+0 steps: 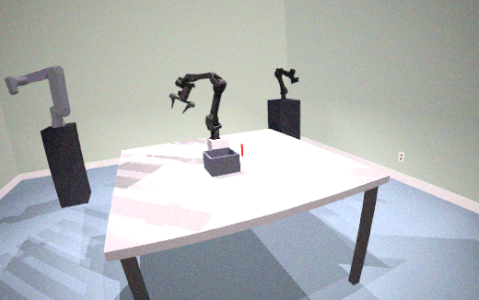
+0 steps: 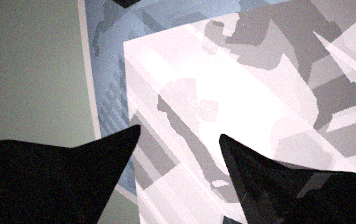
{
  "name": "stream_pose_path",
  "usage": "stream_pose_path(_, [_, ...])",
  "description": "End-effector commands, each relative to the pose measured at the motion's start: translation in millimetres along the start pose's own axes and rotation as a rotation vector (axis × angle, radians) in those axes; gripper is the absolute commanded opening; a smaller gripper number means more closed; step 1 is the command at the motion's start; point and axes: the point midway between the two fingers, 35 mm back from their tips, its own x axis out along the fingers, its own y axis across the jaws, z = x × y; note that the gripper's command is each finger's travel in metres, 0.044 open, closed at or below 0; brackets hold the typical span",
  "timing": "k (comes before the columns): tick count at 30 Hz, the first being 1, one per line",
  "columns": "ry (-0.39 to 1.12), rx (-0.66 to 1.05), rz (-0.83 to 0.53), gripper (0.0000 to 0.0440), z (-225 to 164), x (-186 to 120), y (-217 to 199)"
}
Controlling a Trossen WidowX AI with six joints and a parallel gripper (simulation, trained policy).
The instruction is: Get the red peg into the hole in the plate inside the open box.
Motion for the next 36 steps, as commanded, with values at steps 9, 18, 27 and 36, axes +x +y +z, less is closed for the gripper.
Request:
stream_pose_path(9, [0.09,-0.171,-0.039,0.044,-60.4,7.0,25.1])
stream_pose_path(18, [0.183,-0.386,-0.1,0.044,-136.6,9.2,31.2])
stream_pose_path(27, [0.255,-0.615,-0.139,0.044,-207.9,-0.8,19.7])
stream_pose_path(36, [0.314,-0.851,-0.15,0.044,-269.7,-20.2,-6.0])
